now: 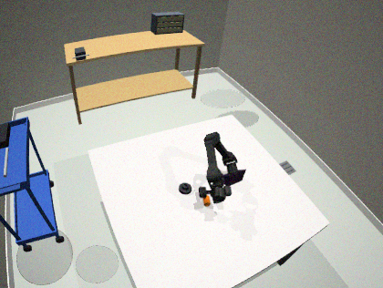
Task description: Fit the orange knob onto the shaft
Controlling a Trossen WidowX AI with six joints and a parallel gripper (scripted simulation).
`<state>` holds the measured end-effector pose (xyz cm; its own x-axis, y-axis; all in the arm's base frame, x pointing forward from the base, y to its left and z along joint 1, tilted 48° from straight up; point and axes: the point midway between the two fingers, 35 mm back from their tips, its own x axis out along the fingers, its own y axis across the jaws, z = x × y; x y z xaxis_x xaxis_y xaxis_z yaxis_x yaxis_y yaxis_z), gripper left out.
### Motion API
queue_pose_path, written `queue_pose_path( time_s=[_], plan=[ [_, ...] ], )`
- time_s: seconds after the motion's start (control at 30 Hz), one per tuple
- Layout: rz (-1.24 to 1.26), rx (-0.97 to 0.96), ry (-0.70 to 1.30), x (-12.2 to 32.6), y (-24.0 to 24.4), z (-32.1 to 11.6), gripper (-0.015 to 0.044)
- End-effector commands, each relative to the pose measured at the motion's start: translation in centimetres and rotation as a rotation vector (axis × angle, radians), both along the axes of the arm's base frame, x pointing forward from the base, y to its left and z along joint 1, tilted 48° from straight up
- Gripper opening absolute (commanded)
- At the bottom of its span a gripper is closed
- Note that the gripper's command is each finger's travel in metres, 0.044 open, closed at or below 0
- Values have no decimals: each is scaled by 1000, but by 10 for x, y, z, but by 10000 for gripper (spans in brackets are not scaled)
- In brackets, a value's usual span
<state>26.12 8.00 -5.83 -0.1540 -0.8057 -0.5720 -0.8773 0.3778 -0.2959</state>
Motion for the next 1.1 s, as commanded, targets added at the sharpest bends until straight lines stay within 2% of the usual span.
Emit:
queue_pose_path(
  time_s=[0.0,1.07],
  plan=[
    [-83,-166,59,5,-30,16,440],
    [-83,-167,59,4,-64,-21,440]
  ],
)
